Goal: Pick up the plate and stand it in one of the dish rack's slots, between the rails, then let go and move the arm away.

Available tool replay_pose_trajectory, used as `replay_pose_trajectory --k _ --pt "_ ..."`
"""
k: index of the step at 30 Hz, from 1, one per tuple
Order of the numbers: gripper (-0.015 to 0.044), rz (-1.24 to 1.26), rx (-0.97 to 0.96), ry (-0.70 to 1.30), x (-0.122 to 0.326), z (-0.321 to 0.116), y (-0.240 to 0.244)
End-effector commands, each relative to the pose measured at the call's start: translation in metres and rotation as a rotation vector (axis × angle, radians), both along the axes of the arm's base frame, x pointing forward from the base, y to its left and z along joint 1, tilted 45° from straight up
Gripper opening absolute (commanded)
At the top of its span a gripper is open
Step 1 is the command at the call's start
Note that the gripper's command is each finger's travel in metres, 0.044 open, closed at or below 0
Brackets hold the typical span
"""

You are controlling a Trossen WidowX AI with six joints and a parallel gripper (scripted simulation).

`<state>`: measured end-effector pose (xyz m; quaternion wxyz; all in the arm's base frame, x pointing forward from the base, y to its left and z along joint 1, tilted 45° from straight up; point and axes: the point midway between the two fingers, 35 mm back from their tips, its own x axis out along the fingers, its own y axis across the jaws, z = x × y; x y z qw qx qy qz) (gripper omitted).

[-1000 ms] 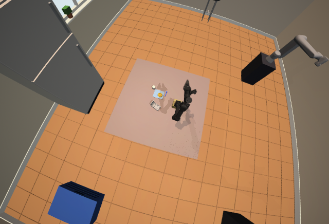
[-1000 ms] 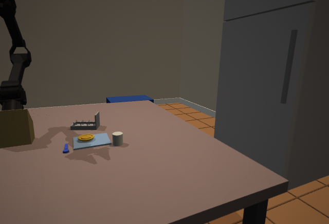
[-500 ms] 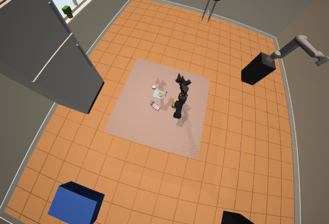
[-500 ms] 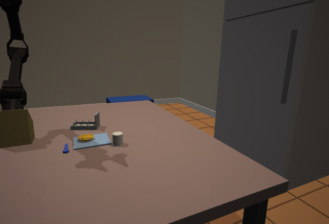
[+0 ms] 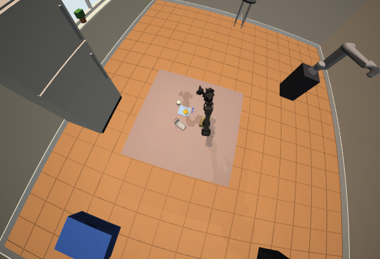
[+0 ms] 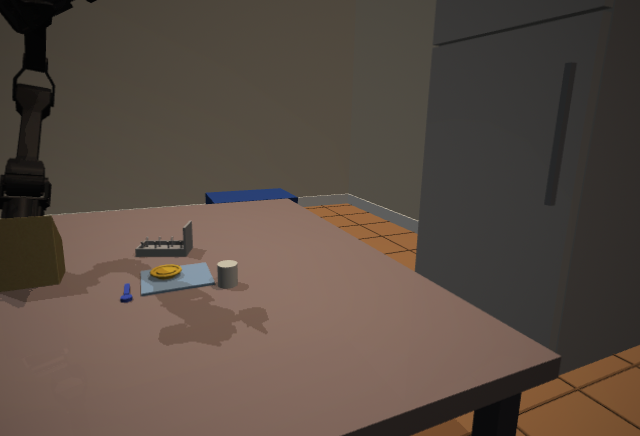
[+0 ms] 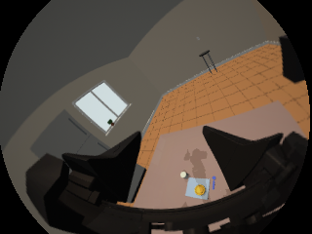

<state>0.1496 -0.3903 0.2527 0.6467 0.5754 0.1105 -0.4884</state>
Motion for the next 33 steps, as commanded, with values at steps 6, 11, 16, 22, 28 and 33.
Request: replay_pose_trajectory --k 6,11,16,22,28,33 --pt "0.04 0.244 0.109 0.098 0.042 -0.052 0.027" --pt "0.04 0.345 0.133 0.136 0.054 -0.069 0.037" --pt "0.04 0.505 0.155 0.19 0.07 -0.093 0.054" --pt "0.04 0.703 0.181 0.239 0.088 -0.12 0.076" --pt "0.04 0.902 0.206 0.273 0.102 -0.145 0.101" --pt "0.04 1.073 0.223 0.289 0.112 -0.165 0.124"
